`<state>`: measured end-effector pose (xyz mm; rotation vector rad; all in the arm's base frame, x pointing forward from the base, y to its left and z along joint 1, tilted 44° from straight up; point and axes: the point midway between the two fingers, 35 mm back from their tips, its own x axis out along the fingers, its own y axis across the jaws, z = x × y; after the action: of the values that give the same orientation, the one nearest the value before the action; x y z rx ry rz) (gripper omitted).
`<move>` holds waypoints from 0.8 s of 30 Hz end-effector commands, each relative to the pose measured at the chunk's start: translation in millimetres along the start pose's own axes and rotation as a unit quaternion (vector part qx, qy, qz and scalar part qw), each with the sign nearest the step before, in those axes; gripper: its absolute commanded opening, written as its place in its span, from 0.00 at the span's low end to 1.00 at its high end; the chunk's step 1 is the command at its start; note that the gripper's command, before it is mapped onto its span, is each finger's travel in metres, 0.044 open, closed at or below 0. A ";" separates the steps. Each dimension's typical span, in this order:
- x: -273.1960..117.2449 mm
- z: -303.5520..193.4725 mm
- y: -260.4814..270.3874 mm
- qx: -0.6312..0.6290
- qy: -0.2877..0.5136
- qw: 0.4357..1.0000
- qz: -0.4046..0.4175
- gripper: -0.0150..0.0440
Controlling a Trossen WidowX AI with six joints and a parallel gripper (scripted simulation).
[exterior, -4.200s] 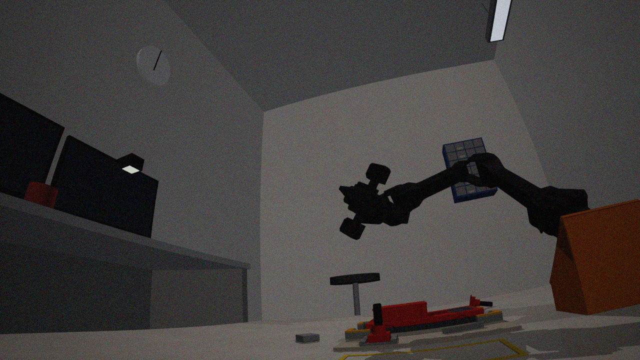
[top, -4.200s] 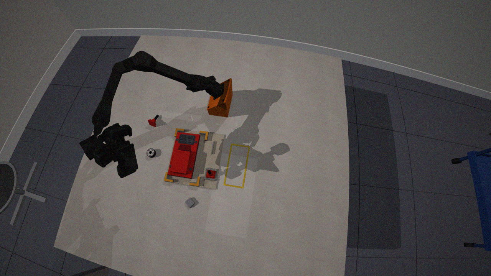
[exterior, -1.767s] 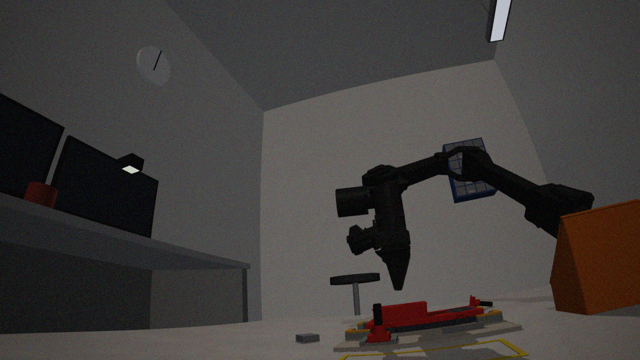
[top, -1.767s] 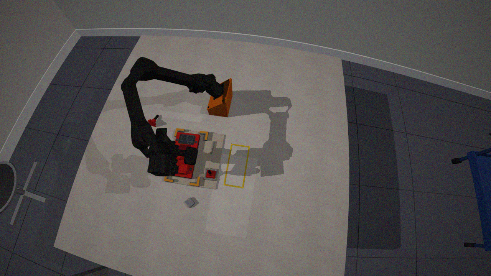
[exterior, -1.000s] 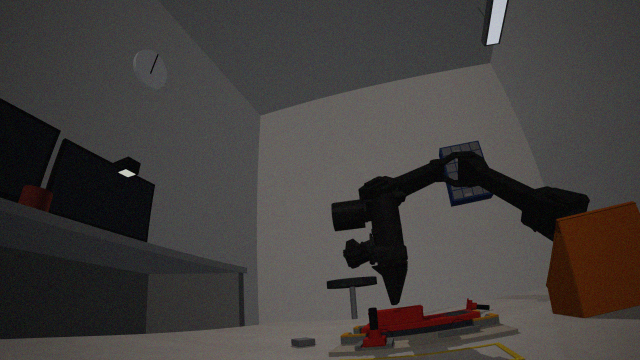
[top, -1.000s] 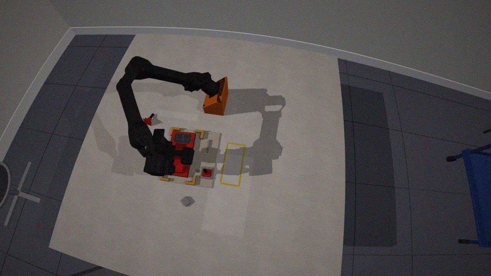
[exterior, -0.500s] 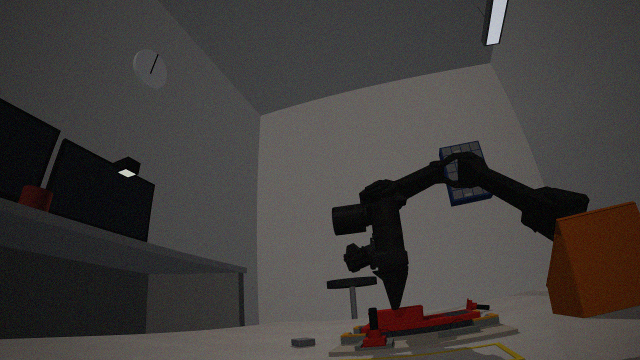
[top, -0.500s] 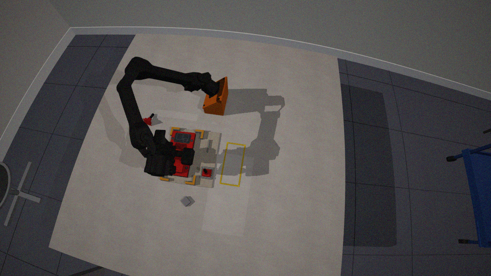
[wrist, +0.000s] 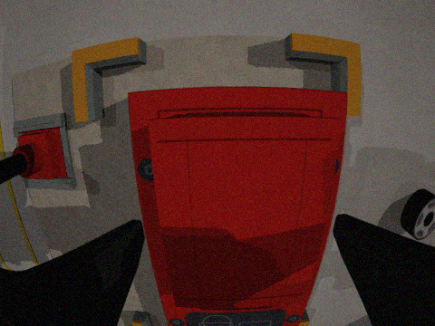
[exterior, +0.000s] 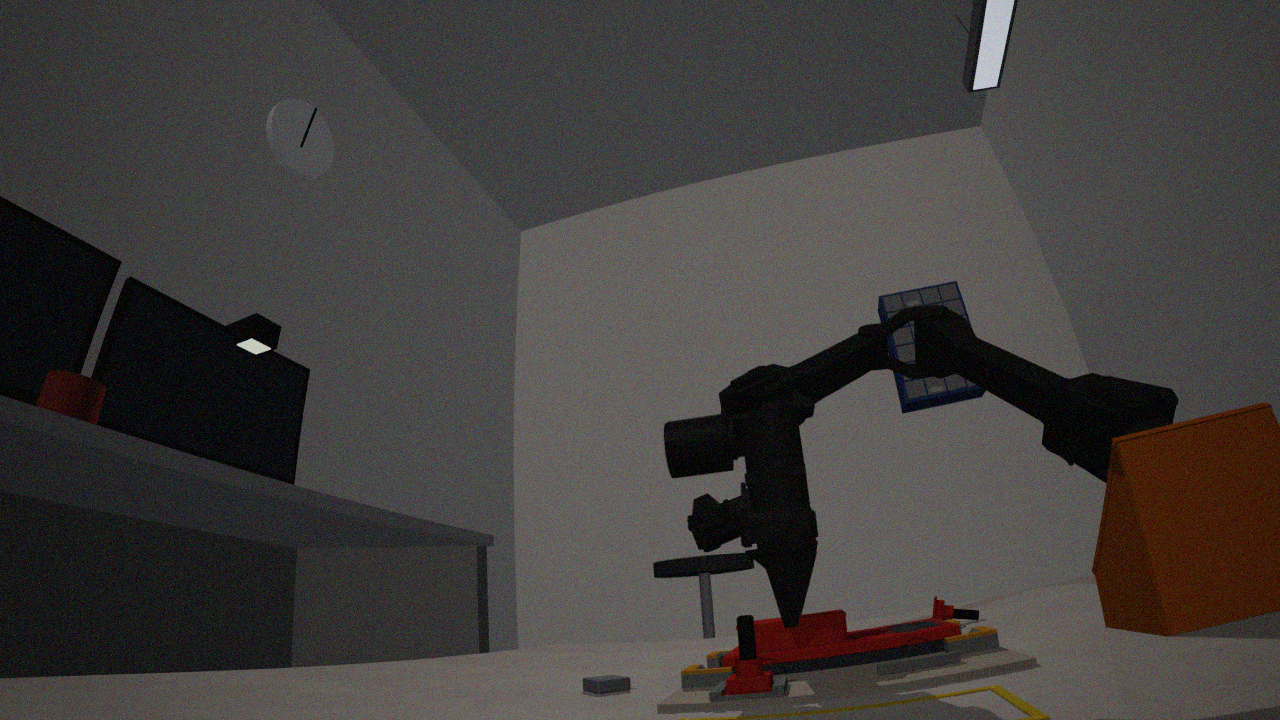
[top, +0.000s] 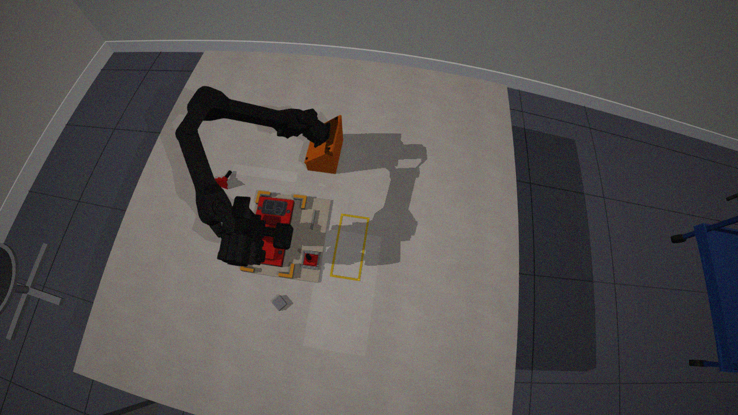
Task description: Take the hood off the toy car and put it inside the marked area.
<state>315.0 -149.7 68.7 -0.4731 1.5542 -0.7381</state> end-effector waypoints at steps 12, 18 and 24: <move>7.4 0.3 -0.7 -0.002 -0.001 1.000 -0.003 1.00; 7.7 -0.2 -0.4 0.000 0.000 1.000 0.000 0.87; 7.7 -0.2 -0.4 0.000 0.000 1.000 0.000 0.77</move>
<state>313.7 -155.5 63.3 -0.4733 1.5547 -0.7399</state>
